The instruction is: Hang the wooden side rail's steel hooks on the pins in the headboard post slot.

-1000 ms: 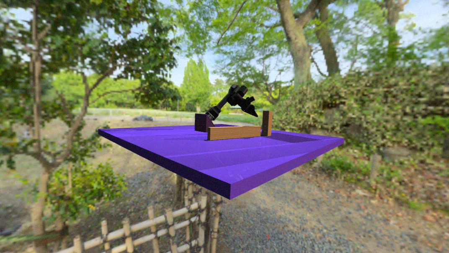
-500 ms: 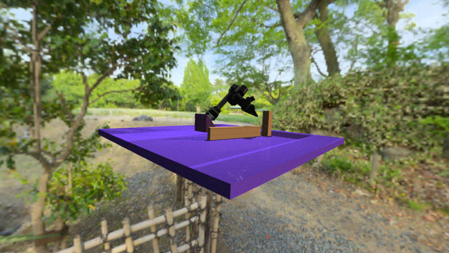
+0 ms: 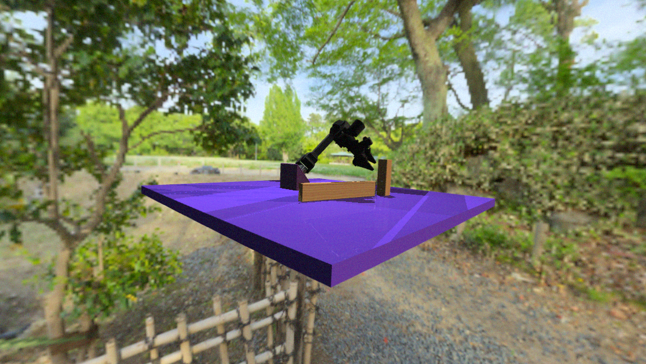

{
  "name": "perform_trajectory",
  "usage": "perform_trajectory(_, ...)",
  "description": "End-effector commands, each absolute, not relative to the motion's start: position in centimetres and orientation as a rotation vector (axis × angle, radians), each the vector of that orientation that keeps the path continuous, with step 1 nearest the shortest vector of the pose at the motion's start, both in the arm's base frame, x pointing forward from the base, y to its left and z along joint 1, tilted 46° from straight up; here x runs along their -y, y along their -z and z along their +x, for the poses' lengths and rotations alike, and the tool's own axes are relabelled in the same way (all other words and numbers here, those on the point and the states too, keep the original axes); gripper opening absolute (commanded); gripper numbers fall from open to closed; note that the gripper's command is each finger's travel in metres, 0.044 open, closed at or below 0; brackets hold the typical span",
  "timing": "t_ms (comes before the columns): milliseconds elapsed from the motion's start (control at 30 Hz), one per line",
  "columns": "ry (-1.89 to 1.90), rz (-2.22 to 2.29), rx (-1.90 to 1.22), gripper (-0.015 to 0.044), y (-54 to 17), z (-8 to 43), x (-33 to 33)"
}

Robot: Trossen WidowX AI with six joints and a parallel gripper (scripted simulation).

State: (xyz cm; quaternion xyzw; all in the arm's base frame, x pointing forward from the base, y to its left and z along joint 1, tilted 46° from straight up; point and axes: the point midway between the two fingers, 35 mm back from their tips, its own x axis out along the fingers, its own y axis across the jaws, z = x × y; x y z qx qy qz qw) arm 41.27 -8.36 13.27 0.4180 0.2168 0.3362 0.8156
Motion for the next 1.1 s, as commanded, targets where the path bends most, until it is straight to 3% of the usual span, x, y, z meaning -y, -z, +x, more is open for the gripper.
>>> perform_trajectory(0, -0.451, 1.284, -0.703, 0.044, -11.5, 44.6, 10.7)
perform_trajectory(567, 0.283, 1.865, -1.201, 0.044, -9.4, 44.4, 12.3)
perform_trajectory(1067, 0.91, 2.049, -1.574, 0.044, -11.3, 38.8, 10.5)
